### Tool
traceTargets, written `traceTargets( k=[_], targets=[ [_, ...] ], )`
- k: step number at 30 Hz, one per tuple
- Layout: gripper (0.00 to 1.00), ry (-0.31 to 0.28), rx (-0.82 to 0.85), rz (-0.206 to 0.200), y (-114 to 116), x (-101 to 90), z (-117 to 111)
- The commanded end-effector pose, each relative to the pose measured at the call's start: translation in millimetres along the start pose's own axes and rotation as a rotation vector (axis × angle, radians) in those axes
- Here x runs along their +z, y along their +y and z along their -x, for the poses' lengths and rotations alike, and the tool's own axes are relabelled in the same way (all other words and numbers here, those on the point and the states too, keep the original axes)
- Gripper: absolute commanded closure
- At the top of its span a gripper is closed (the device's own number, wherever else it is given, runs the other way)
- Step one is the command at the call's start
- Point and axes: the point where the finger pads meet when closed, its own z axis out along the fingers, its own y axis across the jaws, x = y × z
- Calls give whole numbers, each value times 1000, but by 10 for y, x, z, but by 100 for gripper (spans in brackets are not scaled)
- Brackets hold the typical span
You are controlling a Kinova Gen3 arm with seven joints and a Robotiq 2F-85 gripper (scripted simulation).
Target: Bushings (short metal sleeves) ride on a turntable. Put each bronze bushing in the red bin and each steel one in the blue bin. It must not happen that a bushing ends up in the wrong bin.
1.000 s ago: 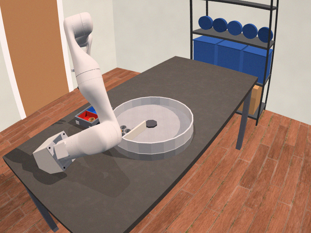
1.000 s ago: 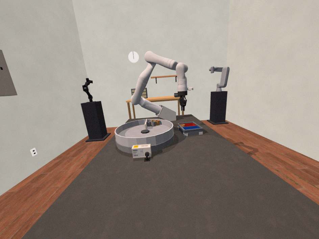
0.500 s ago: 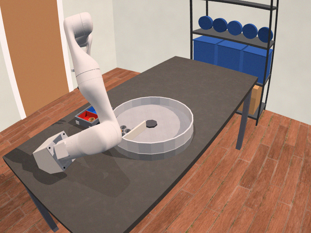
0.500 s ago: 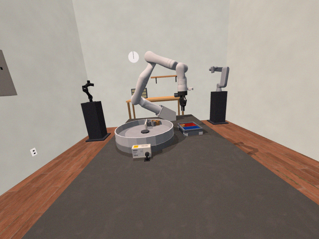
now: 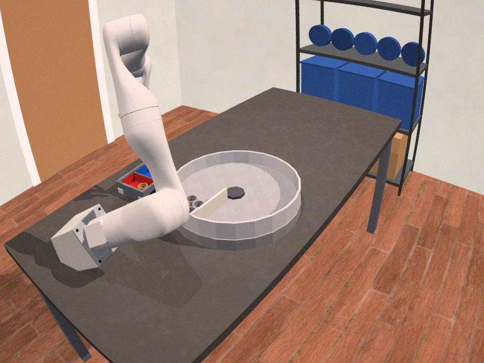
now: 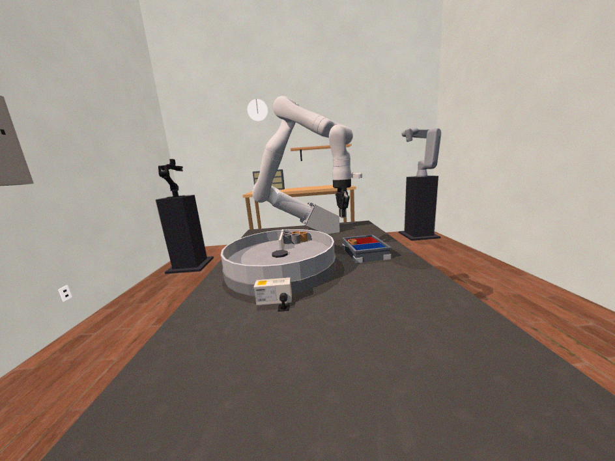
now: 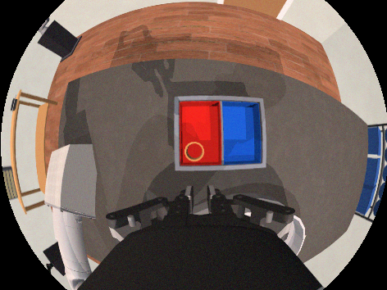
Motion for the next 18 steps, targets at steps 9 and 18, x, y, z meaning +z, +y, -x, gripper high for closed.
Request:
traceTargets(
  k=[9, 18],
  targets=[
    [82, 17, -4, 1, -82, -7, 560],
    [82, 17, -13, 1, -142, 57, 1059]
  ],
)
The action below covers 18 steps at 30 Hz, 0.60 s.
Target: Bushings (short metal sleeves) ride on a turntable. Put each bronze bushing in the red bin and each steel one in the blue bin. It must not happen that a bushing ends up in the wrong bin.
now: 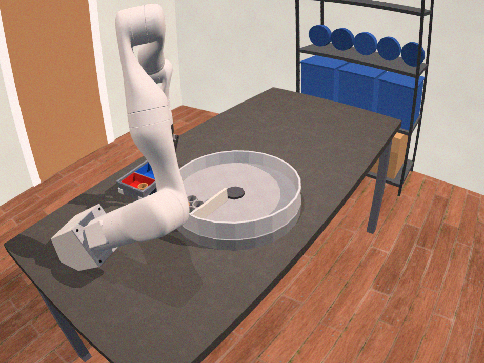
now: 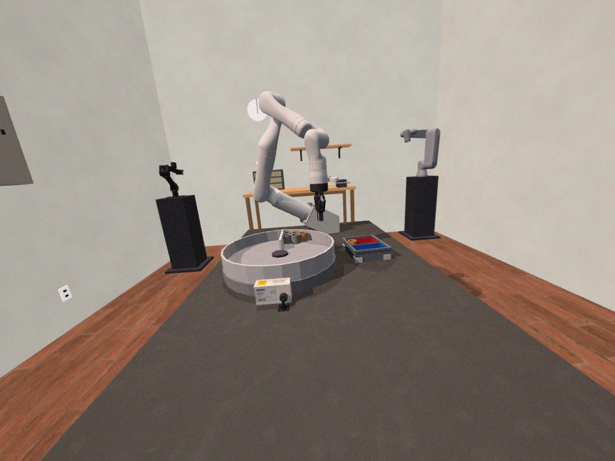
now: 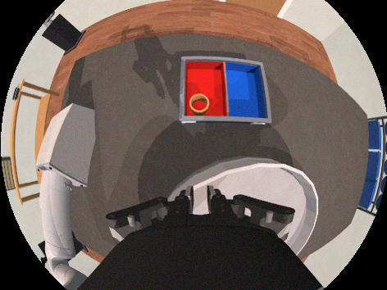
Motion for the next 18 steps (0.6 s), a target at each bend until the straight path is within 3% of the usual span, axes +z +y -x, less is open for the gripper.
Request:
traceTargets(
  k=[1, 3, 8, 11, 14, 16, 18],
  targets=[
    [82, 16, 4, 0, -29, -46, 107],
    [82, 16, 4, 0, -29, -46, 107],
    [82, 16, -5, 0, -97, 18, 605],
    [82, 16, -5, 0, -97, 18, 605],
    [82, 17, -10, 0, -138, 56, 903],
    [82, 17, -10, 0, -138, 56, 903],
    [82, 17, -14, 0, -165, 81, 1102]
  ],
)
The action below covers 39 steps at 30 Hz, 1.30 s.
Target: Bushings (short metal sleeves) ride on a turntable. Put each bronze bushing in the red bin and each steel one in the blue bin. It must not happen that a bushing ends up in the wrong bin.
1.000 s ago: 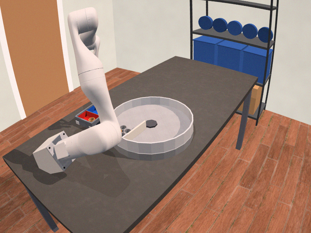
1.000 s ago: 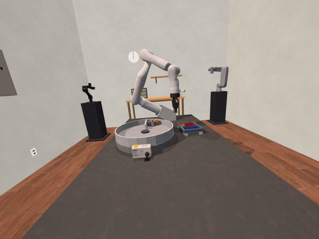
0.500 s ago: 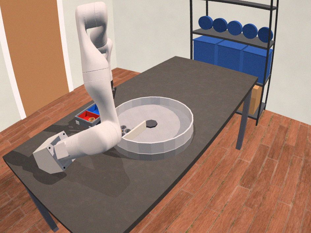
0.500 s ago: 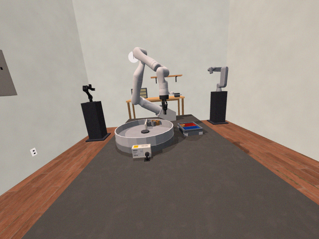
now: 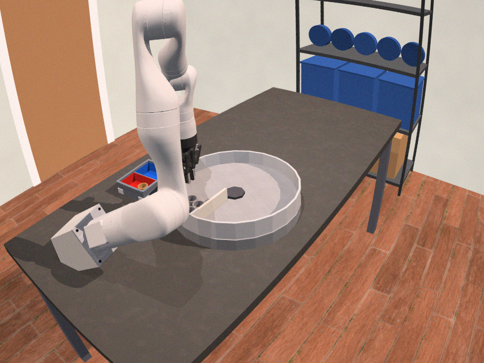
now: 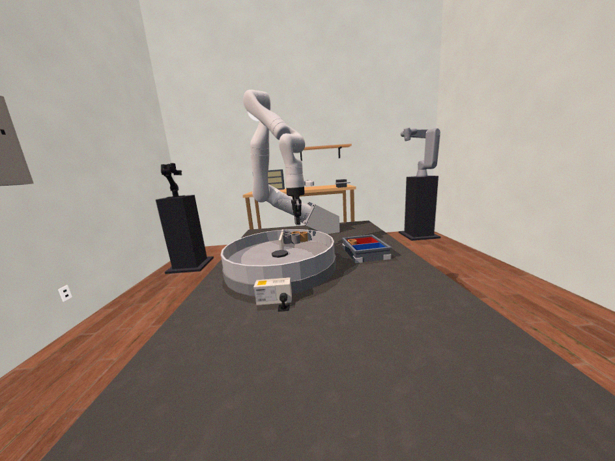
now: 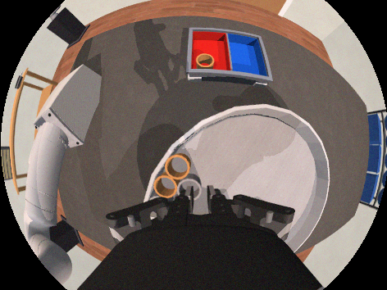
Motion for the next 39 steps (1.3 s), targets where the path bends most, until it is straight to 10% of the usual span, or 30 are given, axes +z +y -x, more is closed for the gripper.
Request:
traceTargets(
  k=[1, 39],
  targets=[
    [82, 18, 6, -3, -43, -21, 126],
    [82, 17, 6, -3, -44, 420, 120]
  ],
)
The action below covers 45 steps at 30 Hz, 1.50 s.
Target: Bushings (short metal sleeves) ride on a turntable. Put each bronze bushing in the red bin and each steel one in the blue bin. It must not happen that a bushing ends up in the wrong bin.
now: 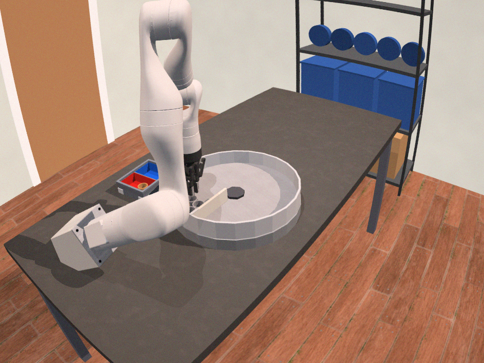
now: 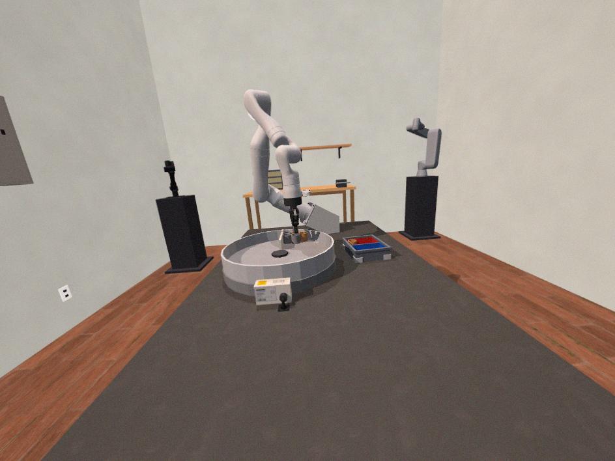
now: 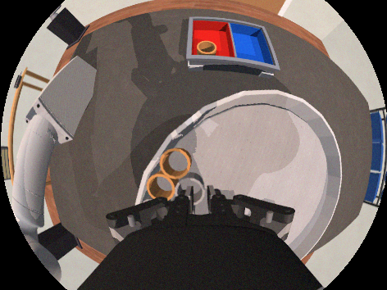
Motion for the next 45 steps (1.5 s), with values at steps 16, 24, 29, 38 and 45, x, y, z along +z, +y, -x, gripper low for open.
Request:
traceTargets(
  k=[16, 24, 29, 38, 45],
  targets=[
    [82, -2, 1, -3, -3, 80, 7],
    [82, -2, 1, -3, -4, 148, 8],
    [82, -3, 1, -3, -4, 189, 8],
    [82, -3, 1, -3, -5, 271, 9],
    [82, -3, 1, -3, -5, 285, 9]
  ],
)
